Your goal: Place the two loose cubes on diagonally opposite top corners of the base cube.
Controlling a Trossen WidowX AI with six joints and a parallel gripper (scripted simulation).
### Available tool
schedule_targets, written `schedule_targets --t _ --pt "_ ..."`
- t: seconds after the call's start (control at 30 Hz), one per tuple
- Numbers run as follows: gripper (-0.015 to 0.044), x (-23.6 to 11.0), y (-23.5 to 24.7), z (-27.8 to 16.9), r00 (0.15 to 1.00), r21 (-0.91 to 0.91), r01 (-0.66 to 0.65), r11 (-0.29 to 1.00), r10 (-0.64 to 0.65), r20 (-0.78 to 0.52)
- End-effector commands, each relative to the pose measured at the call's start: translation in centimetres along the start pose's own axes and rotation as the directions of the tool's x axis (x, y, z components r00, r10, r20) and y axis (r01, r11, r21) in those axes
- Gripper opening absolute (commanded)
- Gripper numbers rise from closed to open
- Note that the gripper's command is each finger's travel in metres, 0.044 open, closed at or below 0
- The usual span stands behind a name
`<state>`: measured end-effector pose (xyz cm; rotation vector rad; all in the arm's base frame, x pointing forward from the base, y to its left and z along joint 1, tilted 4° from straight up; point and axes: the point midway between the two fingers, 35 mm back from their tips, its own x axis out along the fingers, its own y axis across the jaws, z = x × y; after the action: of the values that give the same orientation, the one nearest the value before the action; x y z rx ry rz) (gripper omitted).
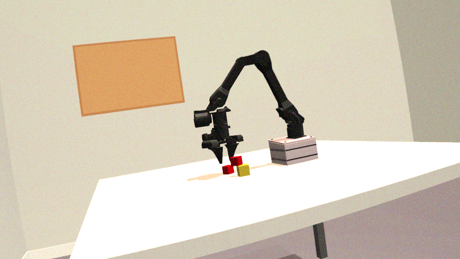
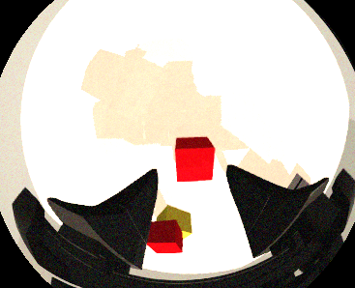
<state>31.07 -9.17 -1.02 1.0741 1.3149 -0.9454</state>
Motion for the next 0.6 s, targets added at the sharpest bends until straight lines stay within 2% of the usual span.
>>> schedule_targets --t 0.0,0.5,0.57 --pt "0.0265 0.8 -0.2 -0.2 1.000 0.004 0.008 1.000 -0.007 -0.008" --pt "0.0265 3.0 -0.3 -0.2 1.000 0.004 0.008 1.000 -0.008 -0.008" --pt "0.0212 3.0 -0.3 -0.2 1.000 0.004 0.008 1.000 -0.008 -0.008"
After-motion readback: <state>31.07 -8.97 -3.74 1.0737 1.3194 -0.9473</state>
